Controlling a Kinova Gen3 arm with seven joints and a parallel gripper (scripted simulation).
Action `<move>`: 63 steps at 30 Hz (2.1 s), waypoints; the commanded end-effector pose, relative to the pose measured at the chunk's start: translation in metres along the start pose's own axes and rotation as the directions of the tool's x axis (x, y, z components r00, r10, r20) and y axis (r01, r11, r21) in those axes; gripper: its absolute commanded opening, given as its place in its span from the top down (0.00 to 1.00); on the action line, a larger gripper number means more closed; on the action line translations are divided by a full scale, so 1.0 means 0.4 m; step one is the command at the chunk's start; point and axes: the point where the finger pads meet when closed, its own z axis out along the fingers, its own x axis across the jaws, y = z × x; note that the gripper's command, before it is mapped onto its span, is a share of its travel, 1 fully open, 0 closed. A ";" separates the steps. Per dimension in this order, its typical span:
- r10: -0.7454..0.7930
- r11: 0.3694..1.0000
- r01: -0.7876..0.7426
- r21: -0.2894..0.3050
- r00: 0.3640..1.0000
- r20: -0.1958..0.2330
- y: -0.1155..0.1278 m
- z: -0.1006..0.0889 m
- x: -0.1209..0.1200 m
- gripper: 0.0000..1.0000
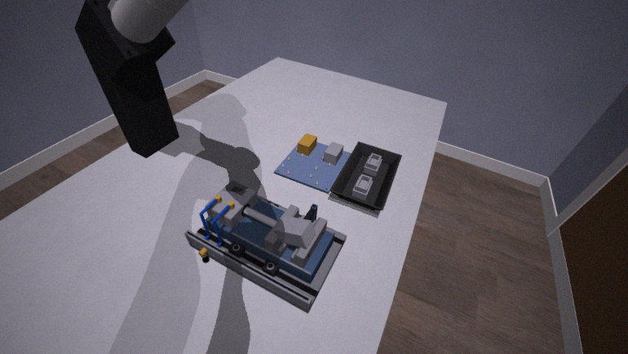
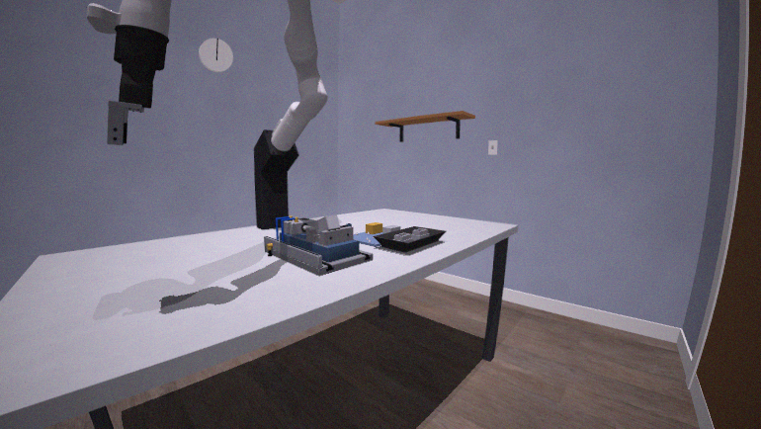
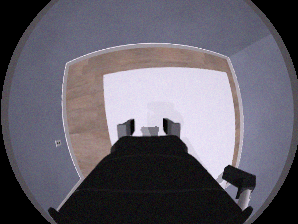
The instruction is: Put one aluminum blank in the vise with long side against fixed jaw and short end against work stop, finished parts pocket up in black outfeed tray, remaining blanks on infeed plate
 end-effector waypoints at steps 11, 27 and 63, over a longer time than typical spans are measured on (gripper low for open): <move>0.000 1.000 0.000 -0.011 1.000 0.004 0.040 -0.008 -0.028 0.00; -0.046 0.998 0.046 -0.041 0.999 0.014 0.252 -0.059 -0.164 0.00; -0.116 0.988 0.117 -0.098 0.993 0.018 0.756 -0.132 -0.328 0.00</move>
